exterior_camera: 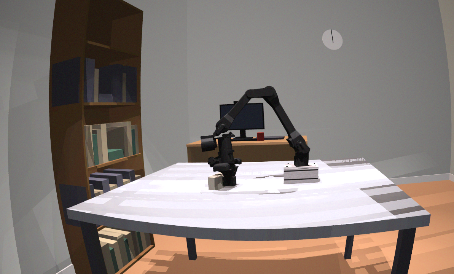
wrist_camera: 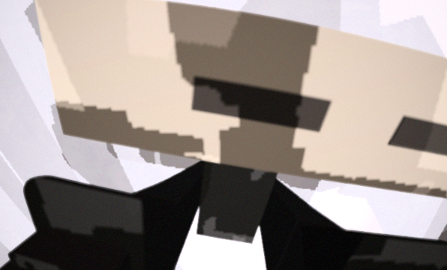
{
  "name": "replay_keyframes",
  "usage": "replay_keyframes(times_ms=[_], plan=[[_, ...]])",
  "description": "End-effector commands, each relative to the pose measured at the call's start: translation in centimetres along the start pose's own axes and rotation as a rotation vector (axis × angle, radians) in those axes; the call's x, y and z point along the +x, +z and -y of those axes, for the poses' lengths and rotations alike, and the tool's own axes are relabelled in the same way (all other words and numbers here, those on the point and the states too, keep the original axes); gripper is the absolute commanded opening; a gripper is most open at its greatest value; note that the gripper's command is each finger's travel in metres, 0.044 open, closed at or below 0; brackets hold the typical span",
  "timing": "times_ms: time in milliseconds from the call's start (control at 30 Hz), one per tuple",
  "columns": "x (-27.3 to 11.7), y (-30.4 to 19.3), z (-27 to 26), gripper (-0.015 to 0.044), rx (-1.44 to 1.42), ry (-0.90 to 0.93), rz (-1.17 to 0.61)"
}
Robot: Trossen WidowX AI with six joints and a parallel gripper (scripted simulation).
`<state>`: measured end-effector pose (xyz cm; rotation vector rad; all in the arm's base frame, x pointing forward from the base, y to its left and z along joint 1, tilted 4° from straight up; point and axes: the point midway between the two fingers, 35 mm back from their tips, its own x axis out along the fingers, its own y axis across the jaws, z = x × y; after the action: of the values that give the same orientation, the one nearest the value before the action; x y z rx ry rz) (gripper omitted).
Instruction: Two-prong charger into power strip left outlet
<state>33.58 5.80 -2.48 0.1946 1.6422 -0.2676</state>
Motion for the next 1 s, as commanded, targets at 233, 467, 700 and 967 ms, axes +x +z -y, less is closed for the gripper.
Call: replay_keyframes(times_ms=[233,467,700,967], plan=[[-0.05,1.35,0.02,0.0000,0.004,0.003,0.027],[-0.04,1.36,0.02,0.0000,0.004,0.003,0.027],[0.00,1.28,0.02,0.0000,0.004,0.003,0.026],[0.04,1.18,0.02,0.0000,0.004,0.003,0.026]])
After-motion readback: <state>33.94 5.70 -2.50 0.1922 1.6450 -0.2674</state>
